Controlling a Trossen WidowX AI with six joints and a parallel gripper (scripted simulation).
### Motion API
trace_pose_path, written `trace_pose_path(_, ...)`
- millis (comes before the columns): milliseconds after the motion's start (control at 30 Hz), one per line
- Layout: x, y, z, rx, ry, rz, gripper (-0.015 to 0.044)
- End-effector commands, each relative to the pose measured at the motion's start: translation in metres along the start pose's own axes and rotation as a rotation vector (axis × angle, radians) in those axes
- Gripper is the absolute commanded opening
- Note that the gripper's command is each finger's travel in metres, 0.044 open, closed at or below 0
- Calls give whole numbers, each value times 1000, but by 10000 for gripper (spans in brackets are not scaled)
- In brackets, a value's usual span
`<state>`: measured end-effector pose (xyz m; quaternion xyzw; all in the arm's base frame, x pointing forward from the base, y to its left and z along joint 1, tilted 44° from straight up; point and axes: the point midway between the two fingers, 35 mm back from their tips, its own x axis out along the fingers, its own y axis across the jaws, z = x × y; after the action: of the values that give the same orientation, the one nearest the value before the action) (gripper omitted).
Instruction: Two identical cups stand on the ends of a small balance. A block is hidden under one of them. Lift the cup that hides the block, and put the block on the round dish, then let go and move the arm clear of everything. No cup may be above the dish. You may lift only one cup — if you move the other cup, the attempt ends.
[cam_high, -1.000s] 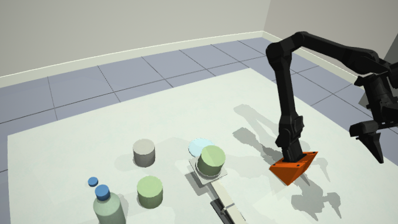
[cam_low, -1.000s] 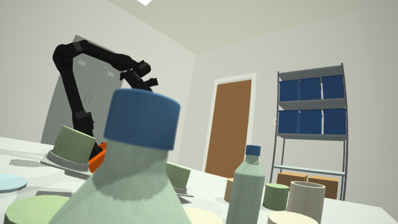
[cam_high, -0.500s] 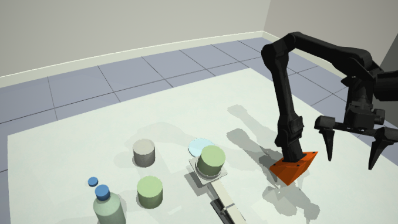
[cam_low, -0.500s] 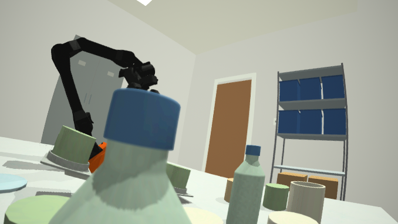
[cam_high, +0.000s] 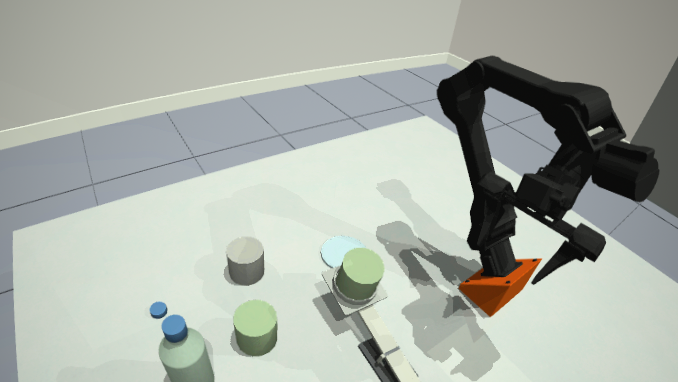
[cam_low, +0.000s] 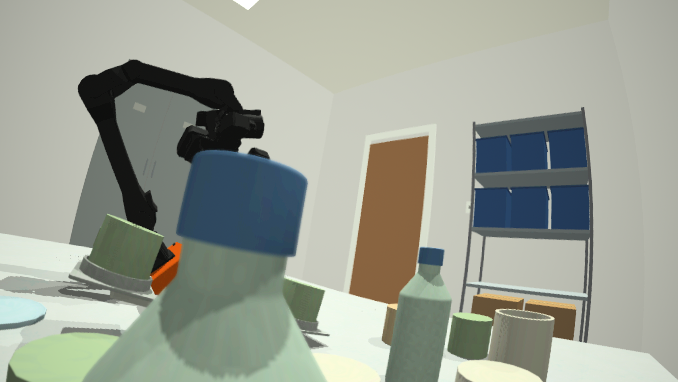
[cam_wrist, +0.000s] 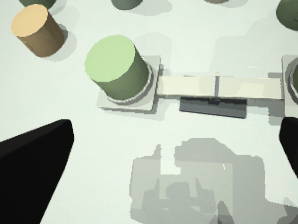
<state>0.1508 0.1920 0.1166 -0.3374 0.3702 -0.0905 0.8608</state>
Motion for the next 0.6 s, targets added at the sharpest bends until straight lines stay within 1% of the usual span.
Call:
trace_pose_path(0,8,-24,7,45,-24,-89,440)
trace_pose_path(100,12,-39,12,71,-43,-143,440)
trace_pose_path(267,13,-38,13,53,-33,-149,440)
trace_pose_path(567,30,-20,24,-205,120,-155,440)
